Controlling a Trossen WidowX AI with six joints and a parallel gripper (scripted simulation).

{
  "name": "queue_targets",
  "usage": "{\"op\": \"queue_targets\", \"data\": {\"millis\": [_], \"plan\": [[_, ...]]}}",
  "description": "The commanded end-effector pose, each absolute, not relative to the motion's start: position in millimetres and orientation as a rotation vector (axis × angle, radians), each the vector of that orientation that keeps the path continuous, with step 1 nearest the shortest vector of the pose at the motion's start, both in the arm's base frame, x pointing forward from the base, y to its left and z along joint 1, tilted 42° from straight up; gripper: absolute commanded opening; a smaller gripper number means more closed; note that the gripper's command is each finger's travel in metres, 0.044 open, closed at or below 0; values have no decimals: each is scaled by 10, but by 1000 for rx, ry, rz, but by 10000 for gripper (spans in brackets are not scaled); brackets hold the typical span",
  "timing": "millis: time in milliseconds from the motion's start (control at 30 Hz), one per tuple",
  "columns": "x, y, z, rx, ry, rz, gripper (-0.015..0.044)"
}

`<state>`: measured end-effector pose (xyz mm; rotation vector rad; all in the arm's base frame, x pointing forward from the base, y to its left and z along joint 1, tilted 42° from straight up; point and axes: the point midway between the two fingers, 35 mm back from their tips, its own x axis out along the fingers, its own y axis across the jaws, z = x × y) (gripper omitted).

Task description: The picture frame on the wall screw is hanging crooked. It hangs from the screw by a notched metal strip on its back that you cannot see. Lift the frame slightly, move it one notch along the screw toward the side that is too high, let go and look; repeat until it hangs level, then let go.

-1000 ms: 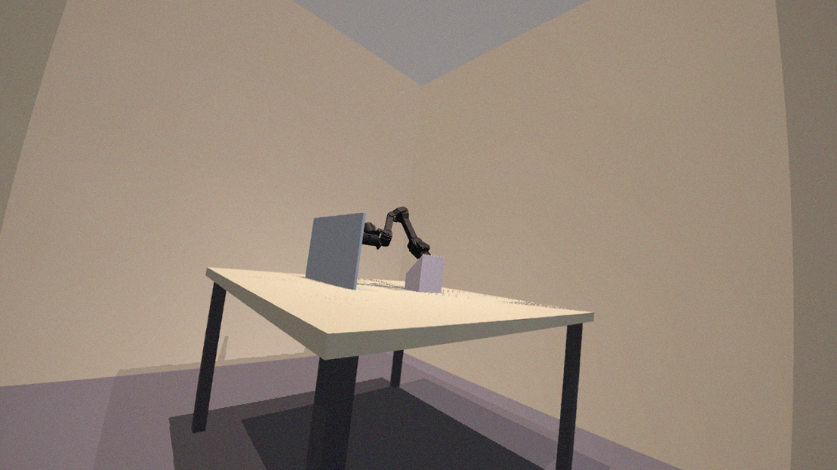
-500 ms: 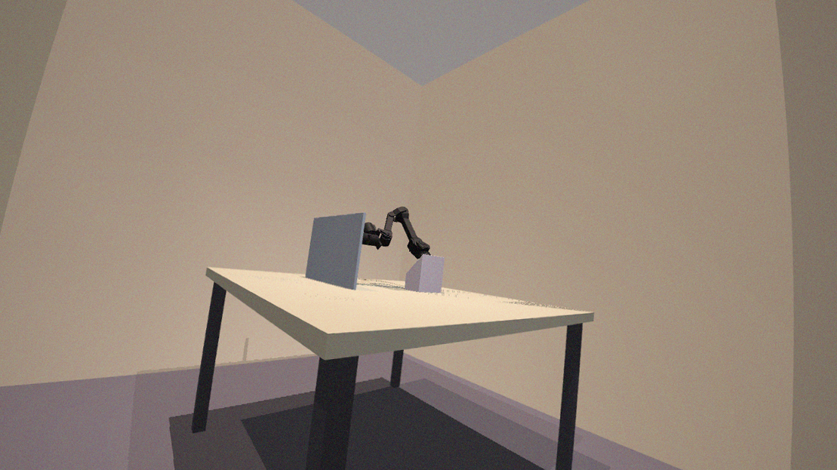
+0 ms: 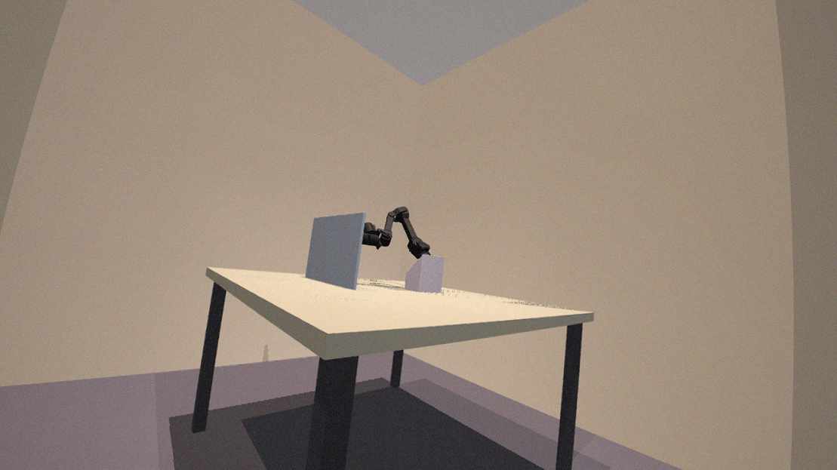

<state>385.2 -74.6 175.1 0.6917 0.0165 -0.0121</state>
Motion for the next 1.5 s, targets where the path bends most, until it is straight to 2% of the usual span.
{"op": "queue_targets", "data": {"millis": [0,1467], "plan": [[3859,-725,1794,693,9,4,0],[3860,-765,1839,693,9,4,0]]}}
